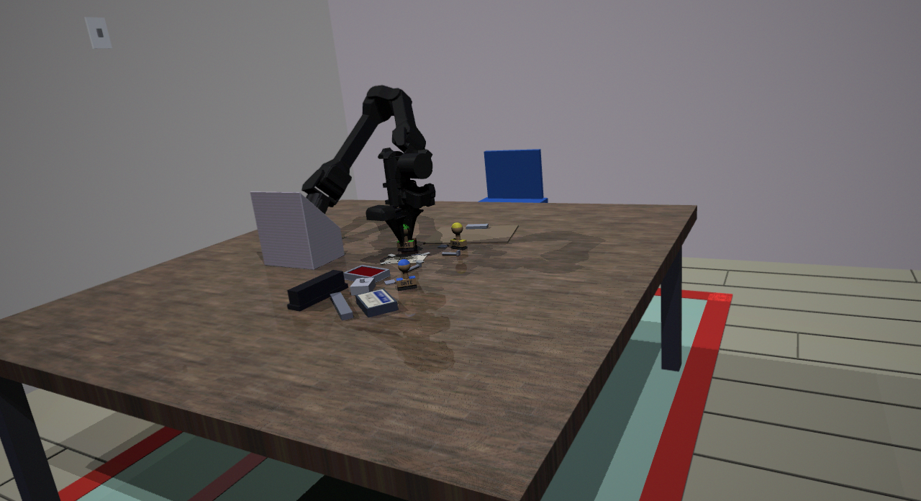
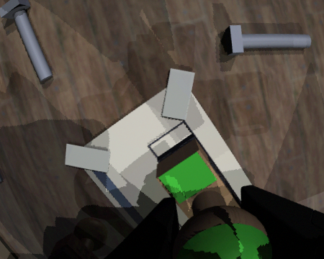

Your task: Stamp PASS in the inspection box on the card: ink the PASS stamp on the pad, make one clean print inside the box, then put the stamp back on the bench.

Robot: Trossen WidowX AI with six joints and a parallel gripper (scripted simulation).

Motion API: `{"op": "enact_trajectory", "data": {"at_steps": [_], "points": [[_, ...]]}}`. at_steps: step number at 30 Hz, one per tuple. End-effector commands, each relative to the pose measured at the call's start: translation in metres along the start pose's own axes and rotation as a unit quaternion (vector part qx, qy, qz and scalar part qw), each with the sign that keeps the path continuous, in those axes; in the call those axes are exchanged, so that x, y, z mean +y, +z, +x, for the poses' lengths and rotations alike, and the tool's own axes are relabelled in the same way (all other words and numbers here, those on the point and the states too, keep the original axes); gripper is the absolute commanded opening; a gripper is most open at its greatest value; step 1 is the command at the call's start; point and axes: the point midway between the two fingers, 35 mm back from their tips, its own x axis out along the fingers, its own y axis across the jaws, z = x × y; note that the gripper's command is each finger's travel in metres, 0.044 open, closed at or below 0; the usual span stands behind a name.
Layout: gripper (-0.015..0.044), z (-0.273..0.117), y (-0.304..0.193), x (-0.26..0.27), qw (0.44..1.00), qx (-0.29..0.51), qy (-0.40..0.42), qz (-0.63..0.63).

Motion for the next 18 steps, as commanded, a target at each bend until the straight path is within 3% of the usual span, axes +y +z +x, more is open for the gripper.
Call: {"op": "enact_trajectory", "data": {"at_steps": [1, 18], "points": [[0.0000, 0.004, -0.002, 0.001, 1.000, 0.002, 0.004, 0.004], [0.0000, 0.016, -0.003, 0.001, 1.000, 0.002, 0.005, 0.003]]}}
